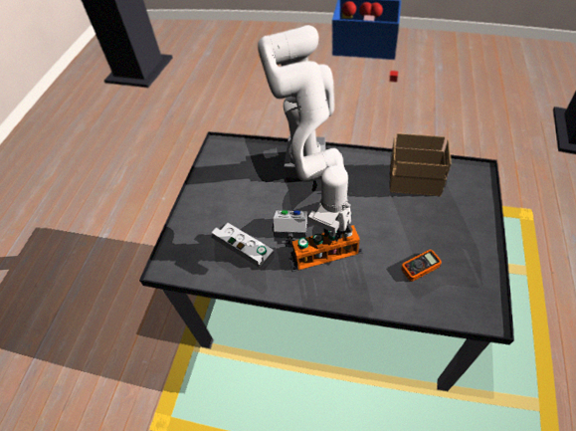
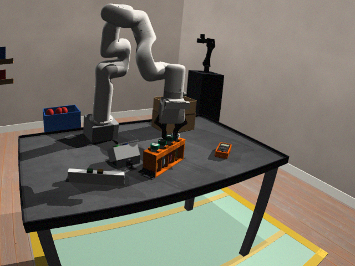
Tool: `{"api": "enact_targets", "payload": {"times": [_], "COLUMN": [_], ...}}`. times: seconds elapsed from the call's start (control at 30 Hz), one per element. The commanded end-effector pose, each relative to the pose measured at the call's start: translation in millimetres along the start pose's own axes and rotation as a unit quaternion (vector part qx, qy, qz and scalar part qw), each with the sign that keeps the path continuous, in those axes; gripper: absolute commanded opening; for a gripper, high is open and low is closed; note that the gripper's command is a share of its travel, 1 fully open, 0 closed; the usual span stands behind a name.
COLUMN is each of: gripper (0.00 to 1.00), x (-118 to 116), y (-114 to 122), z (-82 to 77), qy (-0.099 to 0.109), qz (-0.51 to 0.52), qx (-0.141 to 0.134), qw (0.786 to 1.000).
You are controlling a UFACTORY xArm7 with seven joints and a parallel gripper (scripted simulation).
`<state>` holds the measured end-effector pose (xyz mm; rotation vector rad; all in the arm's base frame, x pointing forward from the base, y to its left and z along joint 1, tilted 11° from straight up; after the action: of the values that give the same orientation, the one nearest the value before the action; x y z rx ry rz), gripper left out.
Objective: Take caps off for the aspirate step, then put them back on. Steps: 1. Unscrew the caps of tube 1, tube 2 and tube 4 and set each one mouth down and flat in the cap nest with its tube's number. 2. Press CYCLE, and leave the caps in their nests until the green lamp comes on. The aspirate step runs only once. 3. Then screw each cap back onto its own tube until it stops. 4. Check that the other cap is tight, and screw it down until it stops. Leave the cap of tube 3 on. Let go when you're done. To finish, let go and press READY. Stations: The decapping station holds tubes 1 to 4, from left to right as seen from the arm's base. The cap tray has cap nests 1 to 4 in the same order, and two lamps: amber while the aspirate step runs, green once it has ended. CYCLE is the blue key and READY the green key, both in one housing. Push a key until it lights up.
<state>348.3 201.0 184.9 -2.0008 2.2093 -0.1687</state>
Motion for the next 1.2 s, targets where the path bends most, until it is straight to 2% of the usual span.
{"api": "enact_targets", "payload": {"times": [0.0,0.33,0.47,0.63,0.7,0.77,0.93,1.17], "gripper": [0.46,0.46,0.46,0.46,0.46,0.46,0.46,0.46], "x": [-0.3,-0.3,-0.2,-0.1,-0.1,-0.1,0.0,0.0], "y": [-1.3,-1.3,-1.3,-1.4,-1.4,-1.4,-1.4,-1.4], "z": [-1.1,-1.1,-1.0,-1.0,-1.0,-1.0,-1.0,-1.0], "qy": [-0.004,-0.004,-0.004,-0.004,-0.004,-0.004,-0.003,-0.003], "qz": [-0.005,-0.005,0.15,0.255,0.255,0.338,0.434,0.569], "qx": [-0.004,-0.004,-0.004,-0.005,-0.005,-0.005,-0.006,-0.007], "qw": [1.0,1.0,0.989,0.967,0.967,0.941,0.901,0.822]}}
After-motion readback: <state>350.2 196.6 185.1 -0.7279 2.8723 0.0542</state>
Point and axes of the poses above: the point where the finger pads meet when closed, its own z axis out along the fingers, its own x axis across the jaws, y = z × x, the point moved 8 cm from there along -z, back along the fingers, and after that the axes turned 8 degrees about -z, right-handed, at the moved point
